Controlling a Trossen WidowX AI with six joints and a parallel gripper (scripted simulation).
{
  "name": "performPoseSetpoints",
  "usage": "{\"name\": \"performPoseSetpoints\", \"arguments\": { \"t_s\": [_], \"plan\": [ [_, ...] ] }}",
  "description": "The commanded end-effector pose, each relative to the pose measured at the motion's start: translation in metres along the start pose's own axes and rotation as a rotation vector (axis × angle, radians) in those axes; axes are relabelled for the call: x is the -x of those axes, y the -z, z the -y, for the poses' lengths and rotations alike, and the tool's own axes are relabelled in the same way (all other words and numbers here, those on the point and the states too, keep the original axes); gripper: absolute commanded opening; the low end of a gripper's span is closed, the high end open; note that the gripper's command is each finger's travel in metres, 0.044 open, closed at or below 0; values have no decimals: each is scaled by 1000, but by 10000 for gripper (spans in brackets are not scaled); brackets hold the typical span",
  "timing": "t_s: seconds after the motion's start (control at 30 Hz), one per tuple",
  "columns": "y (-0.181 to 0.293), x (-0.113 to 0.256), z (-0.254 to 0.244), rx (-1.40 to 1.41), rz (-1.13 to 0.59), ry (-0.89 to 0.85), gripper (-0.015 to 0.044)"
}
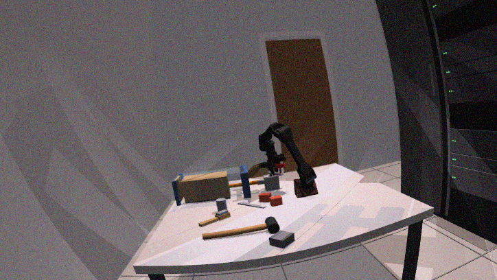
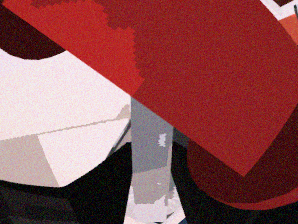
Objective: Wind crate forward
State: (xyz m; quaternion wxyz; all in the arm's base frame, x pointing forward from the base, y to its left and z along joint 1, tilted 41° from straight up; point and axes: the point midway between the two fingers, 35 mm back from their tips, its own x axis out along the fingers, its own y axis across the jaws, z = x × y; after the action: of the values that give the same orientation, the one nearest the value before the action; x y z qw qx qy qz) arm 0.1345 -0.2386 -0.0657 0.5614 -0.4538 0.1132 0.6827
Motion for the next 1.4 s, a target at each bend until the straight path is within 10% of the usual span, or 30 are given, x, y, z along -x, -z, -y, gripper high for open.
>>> {"name": "performPoseSetpoints", "arguments": {
  "t_s": [0.0,1.37],
  "plan": [
    [0,-1,2,-51,1,5,0],
    [1,-15,7,-148,7,9,0]
  ]
}}
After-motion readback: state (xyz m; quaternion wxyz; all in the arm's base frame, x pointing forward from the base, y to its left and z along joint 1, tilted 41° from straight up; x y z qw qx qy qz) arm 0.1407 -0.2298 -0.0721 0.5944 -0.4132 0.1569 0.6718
